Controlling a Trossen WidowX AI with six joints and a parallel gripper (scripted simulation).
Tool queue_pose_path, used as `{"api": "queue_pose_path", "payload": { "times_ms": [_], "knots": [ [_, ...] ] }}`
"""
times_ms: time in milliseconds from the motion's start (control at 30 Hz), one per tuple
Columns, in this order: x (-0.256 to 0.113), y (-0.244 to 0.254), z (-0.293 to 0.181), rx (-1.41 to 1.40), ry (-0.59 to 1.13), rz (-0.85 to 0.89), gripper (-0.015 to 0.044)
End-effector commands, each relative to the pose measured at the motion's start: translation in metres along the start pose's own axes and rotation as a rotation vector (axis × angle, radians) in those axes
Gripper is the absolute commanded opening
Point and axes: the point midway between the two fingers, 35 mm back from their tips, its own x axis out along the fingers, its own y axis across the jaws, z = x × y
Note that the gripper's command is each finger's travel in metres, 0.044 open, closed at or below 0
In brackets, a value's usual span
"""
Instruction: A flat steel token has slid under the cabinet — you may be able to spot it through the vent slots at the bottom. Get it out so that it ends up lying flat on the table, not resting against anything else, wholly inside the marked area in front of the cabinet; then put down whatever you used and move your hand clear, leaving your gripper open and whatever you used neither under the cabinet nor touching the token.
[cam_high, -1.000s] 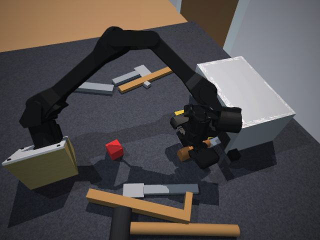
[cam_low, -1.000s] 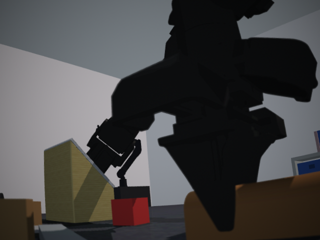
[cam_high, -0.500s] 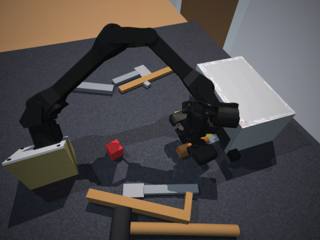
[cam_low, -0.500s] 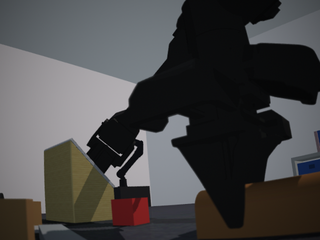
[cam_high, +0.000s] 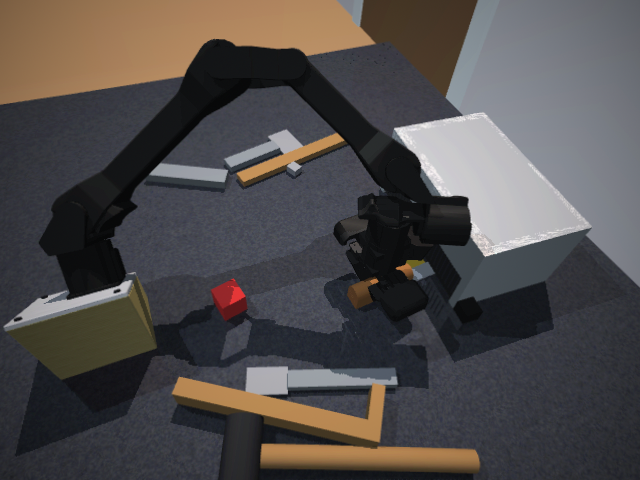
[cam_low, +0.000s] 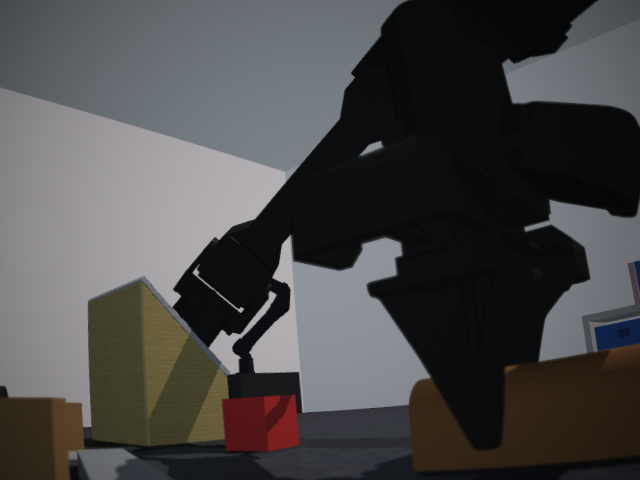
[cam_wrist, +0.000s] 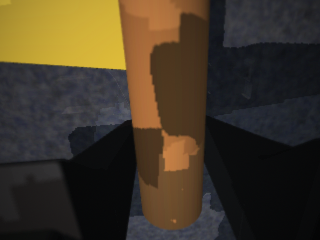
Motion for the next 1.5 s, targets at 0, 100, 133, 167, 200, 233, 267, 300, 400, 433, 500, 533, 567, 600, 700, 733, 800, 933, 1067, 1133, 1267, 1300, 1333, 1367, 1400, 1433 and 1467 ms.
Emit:
{"api": "queue_pose_path", "payload": {
  "times_ms": [0,100,133,167,200,233,267,300,400,433,500,533,567,600,700,733,800,933,1067,1133,1267,1300,1333,1367,1400,1433,1467],
  "knots": [
    [0.001,0.009,0.000,-0.008,0.001,0.007,0.0000],
    [0.001,0.012,0.000,-0.008,0.001,0.007,0.0000],
    [0.001,0.013,0.000,-0.008,0.001,0.008,0.0000],
    [0.001,0.013,0.000,-0.008,0.001,0.008,0.0000],
    [0.001,0.013,0.000,-0.008,0.001,0.008,0.0000],
    [0.001,0.013,0.000,-0.008,0.001,0.008,0.0000],
    [0.001,0.013,0.000,-0.008,0.001,0.008,0.0000],
    [0.001,0.013,0.000,-0.008,0.001,0.008,0.0000],
    [0.001,0.013,0.000,-0.008,0.001,0.008,0.0000],
    [0.001,0.013,0.000,-0.008,0.001,0.008,0.0000],
    [0.001,0.012,-0.001,-0.008,0.001,0.008,0.0000],
    [0.001,0.012,-0.002,-0.008,0.001,0.007,0.0000],
    [0.001,0.012,-0.003,-0.008,0.001,0.007,0.0000],
    [0.001,0.012,-0.004,-0.008,0.001,0.007,0.0000],
    [0.001,0.012,-0.007,-0.008,0.001,0.007,0.0000],
    [0.001,0.011,-0.008,-0.008,0.001,0.007,0.0000],
    [0.001,0.011,-0.010,-0.008,0.001,0.007,0.0000],
    [0.001,0.011,-0.013,-0.007,0.001,0.007,0.0000],
    [0.002,0.011,-0.017,-0.007,0.001,0.007,0.0000],
    [0.002,0.011,-0.019,-0.007,0.002,0.007,0.0000],
    [0.002,0.010,-0.023,-0.007,0.002,0.007,0.0000],
    [0.002,0.010,-0.024,-0.007,0.002,0.007,0.0000],
    [0.002,0.010,-0.025,-0.007,0.002,0.007,0.0000],
    [0.002,0.010,-0.026,-0.007,0.002,0.007,0.0000],
    [0.002,0.010,-0.027,-0.007,0.002,0.007,0.0000],
    [0.002,0.010,-0.028,-0.007,0.002,0.007,0.0000],
    [0.002,0.010,-0.029,-0.007,0.002,0.007,0.0000]
  ]
}}
